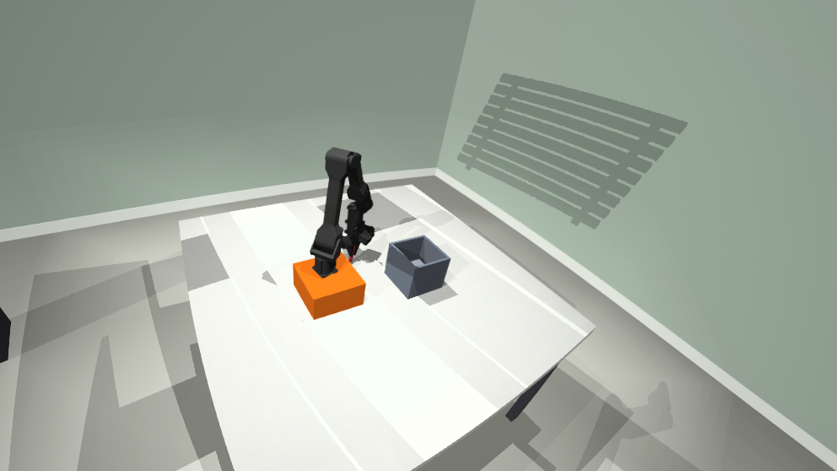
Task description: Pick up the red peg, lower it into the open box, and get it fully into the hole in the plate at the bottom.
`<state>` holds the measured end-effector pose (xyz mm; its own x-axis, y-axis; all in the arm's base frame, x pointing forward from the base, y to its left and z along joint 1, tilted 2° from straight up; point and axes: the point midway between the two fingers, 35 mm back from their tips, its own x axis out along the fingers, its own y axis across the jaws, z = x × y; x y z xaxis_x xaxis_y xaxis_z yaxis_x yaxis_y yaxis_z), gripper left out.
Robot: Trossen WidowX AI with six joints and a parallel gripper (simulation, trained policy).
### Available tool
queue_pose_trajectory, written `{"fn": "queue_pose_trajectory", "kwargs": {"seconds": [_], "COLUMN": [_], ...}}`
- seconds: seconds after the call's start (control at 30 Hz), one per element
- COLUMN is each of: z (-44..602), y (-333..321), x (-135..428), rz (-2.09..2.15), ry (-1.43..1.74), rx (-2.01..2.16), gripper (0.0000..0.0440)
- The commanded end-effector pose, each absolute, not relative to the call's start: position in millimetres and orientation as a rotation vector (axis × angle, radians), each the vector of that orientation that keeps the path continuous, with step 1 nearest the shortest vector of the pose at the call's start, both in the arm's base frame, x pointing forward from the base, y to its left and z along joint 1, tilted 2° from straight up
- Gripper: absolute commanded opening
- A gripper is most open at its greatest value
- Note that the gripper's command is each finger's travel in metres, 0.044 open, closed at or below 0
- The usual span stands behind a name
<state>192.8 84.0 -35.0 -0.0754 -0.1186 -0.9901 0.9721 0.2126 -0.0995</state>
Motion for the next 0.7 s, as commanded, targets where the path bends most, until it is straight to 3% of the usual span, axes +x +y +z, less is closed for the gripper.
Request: {"fn": "queue_pose_trajectory", "kwargs": {"seconds": [0.0, 0.2, 0.67], "z": [-32.8, -28.4, 1.8], "y": [87.1, 79.5, 78.1], "x": [201.4, 207.2, 232.4], "rz": [-1.119, -1.106, -1.039], "ry": [1.278, 1.276, 1.205], "rx": [0.948, 0.924, 1.029], "gripper": [0.0022, 0.0000, 0.0000]}}
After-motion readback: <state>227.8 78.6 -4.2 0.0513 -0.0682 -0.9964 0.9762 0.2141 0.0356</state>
